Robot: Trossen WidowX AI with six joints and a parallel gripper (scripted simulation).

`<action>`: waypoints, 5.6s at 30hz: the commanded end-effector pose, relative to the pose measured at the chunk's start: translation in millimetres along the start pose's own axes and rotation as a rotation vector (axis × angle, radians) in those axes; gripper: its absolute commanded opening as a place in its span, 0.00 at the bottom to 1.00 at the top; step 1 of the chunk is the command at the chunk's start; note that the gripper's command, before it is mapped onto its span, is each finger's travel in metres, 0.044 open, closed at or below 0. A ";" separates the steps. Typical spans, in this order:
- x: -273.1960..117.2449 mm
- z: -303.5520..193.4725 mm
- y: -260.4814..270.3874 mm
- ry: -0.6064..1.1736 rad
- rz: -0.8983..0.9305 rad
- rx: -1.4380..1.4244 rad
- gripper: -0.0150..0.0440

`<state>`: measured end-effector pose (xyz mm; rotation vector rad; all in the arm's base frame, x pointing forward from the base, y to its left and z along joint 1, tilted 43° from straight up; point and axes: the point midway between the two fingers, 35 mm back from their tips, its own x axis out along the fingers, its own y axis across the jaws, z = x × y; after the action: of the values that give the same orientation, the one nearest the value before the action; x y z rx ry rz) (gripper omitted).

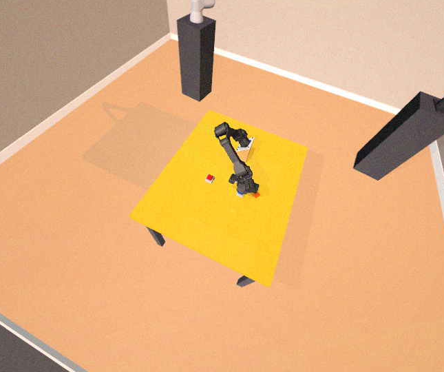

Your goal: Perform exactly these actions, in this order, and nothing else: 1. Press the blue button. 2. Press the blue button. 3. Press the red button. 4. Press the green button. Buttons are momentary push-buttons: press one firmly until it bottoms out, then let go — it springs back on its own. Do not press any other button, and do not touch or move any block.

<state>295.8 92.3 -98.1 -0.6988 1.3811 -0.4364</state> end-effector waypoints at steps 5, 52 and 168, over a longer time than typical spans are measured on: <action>-15.7 3.7 1.7 -0.014 0.011 0.010 0.29; -16.8 3.6 1.6 -0.014 0.011 0.010 0.29; -52.3 -83.2 -69.8 -0.009 0.011 0.004 0.29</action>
<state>214.6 73.4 -2.1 -0.6810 1.3631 -0.4109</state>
